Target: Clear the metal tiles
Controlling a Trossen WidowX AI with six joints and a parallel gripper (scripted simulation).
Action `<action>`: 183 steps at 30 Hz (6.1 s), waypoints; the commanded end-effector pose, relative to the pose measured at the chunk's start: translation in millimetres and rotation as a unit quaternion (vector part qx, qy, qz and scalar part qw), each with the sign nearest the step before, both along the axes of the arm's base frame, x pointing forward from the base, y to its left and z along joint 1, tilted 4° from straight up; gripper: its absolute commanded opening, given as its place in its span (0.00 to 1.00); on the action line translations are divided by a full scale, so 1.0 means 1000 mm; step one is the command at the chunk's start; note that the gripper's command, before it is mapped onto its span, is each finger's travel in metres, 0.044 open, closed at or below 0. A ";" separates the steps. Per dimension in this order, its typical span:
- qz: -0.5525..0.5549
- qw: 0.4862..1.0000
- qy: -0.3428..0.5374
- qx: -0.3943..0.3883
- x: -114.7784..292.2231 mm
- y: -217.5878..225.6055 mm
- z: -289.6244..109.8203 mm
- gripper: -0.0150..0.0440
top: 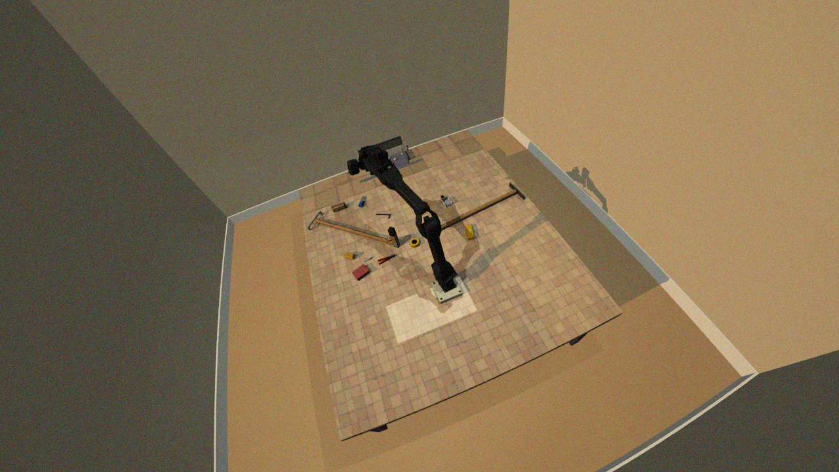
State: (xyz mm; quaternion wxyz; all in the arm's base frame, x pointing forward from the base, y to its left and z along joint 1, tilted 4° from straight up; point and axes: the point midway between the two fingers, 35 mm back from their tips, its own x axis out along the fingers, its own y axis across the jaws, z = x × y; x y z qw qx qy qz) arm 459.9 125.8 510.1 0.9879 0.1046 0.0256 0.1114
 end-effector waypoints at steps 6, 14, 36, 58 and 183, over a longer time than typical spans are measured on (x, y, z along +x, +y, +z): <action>0.008 0.992 0.028 -0.127 0.004 -0.002 -0.030 0.25; 0.024 0.971 0.051 -0.233 0.006 -0.005 -0.055 0.25; 0.112 0.854 0.104 -0.497 0.000 -0.015 -0.122 0.25; 0.254 0.667 0.123 -0.689 -0.020 -0.028 -0.183 0.25; 0.686 0.052 -0.088 -0.720 -0.115 -0.072 -0.392 0.25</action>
